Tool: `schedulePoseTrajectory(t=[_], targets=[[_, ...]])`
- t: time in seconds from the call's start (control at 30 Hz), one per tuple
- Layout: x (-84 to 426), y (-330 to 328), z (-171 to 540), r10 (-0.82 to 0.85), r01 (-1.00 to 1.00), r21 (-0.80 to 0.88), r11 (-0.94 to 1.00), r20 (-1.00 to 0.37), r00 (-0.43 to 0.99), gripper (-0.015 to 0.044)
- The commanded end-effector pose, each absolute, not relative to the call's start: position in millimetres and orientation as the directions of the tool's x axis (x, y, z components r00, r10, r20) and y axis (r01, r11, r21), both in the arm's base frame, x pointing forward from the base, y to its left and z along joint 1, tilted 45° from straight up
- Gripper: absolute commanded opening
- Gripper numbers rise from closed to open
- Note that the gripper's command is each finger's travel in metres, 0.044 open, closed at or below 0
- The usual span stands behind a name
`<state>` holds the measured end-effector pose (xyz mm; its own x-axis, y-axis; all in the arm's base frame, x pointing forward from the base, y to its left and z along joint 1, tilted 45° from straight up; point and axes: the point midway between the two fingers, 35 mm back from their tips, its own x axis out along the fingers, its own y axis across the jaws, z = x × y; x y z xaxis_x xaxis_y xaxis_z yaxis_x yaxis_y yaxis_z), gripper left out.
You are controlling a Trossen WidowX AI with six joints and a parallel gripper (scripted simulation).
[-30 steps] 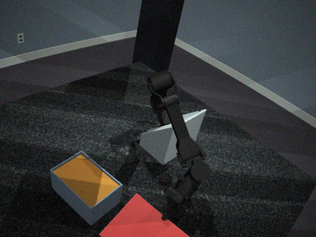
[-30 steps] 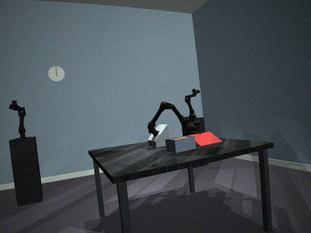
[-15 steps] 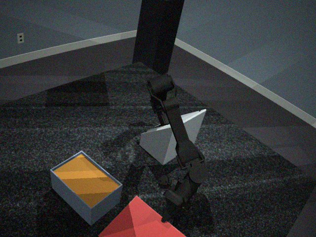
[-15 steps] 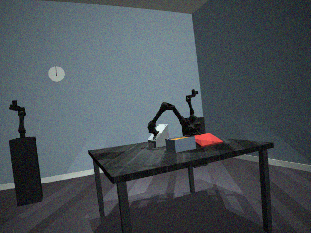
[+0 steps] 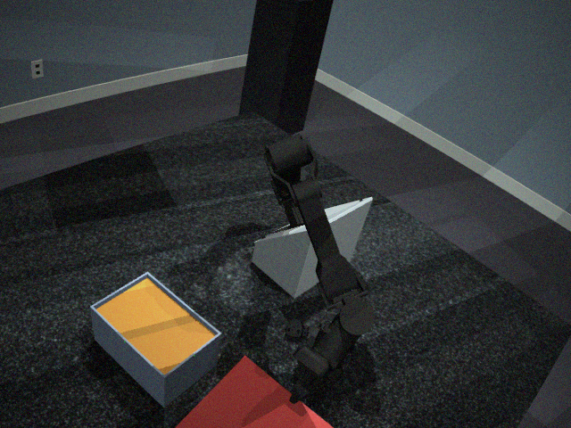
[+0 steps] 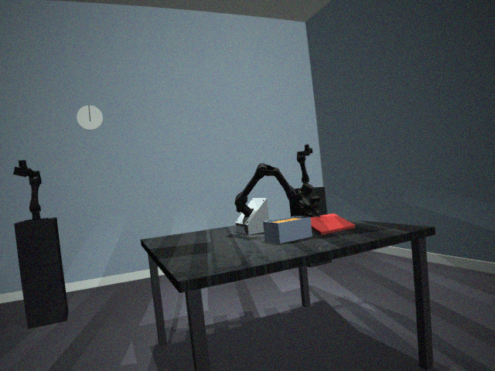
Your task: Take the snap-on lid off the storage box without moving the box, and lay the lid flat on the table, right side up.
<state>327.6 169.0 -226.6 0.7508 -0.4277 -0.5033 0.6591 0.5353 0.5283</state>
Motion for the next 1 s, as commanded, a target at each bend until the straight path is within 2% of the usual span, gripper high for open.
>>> schedulePoseTrajectory(t=[0.0,0.1,0.17,0.37,0.97], targets=[[327.0,169.2,-227.6,-0.436,0.669,0.518,0.533,-0.509,0.742,0.0184],[327.0,169.2,-227.6,-0.436,0.669,0.518,0.533,-0.509,0.742,0.0262],[327.0,169.2,-227.6,-0.436,0.669,0.518,0.533,-0.509,0.742,0.0275],[315.1,167.5,-227.9,-0.436,0.669,0.518,0.533,-0.510,0.741,0.0433],[278.2,167.7,-226.3,-0.435,0.671,0.517,0.532,-0.513,0.740,0.0440]])
